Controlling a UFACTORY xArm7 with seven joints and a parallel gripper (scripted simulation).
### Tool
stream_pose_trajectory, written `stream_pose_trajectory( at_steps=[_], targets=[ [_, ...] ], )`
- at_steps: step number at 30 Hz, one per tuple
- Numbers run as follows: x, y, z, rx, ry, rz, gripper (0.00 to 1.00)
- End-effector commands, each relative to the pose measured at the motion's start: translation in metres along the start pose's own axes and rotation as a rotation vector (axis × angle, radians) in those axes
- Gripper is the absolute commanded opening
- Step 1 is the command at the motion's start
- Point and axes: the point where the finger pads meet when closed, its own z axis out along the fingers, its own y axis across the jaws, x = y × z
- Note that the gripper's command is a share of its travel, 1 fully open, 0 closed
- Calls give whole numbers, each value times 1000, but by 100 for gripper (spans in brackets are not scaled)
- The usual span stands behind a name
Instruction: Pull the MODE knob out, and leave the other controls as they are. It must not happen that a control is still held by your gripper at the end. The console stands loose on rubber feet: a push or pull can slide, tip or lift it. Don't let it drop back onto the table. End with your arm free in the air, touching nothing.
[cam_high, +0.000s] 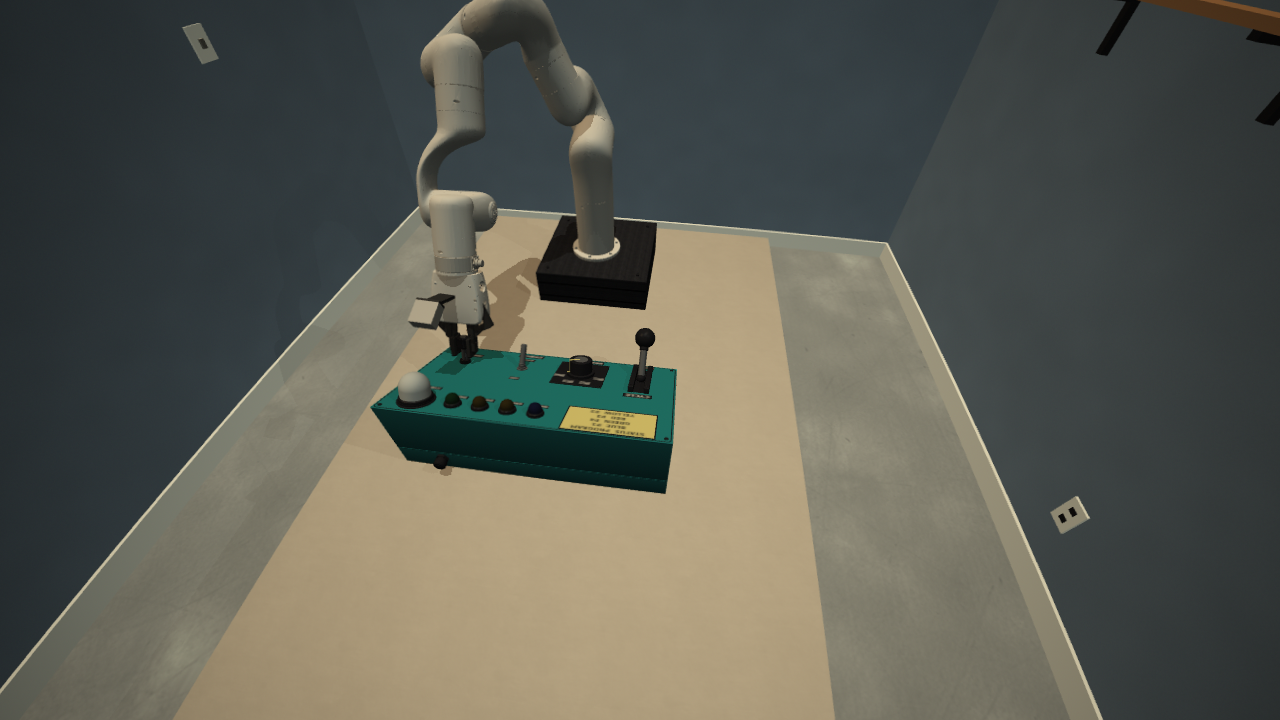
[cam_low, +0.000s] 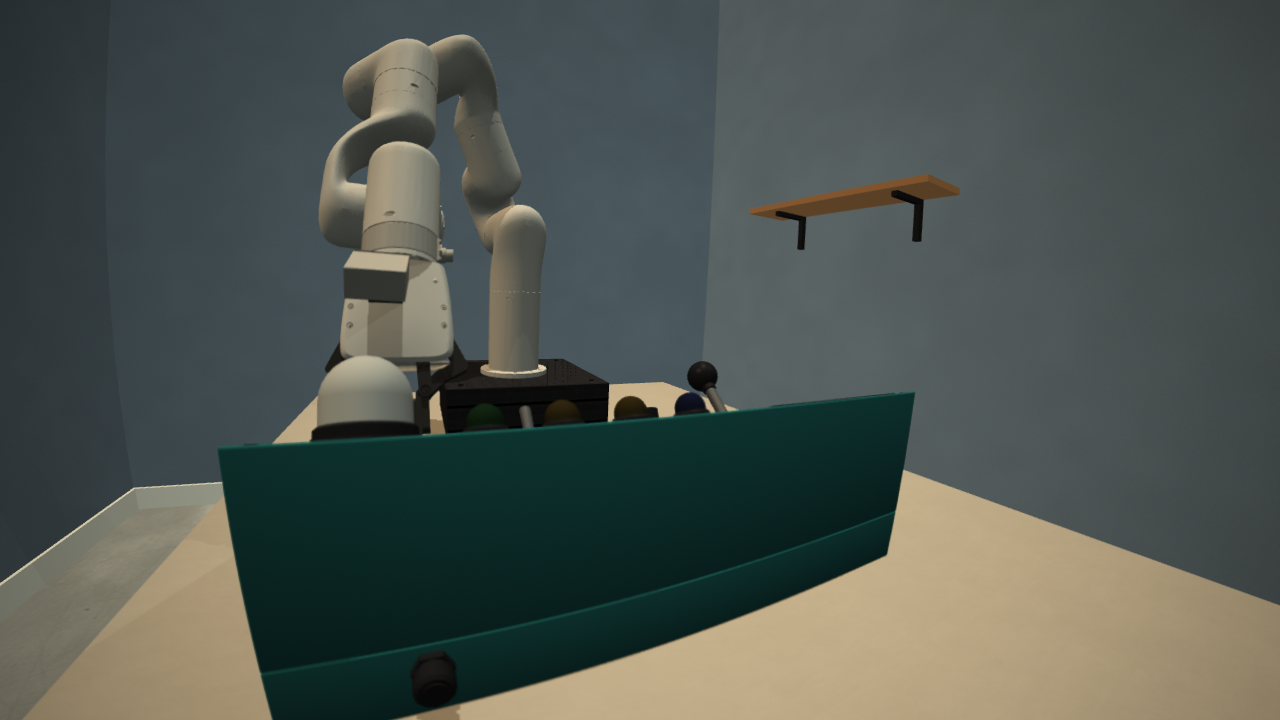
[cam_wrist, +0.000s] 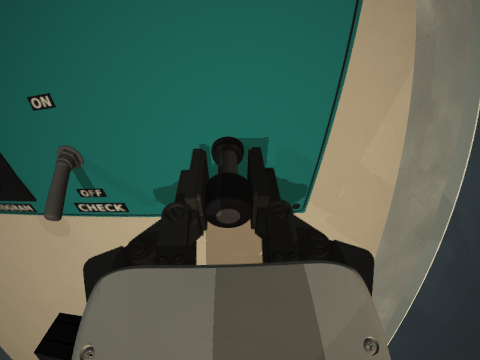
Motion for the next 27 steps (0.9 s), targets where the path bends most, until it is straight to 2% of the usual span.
stream_pose_trajectory(
  at_steps=[1, 27],
  targets=[
    [1, 0, -2, -1, 2, -1, 0],
    [1, 0, -7, -1, 2, -1, 0]
  ],
)
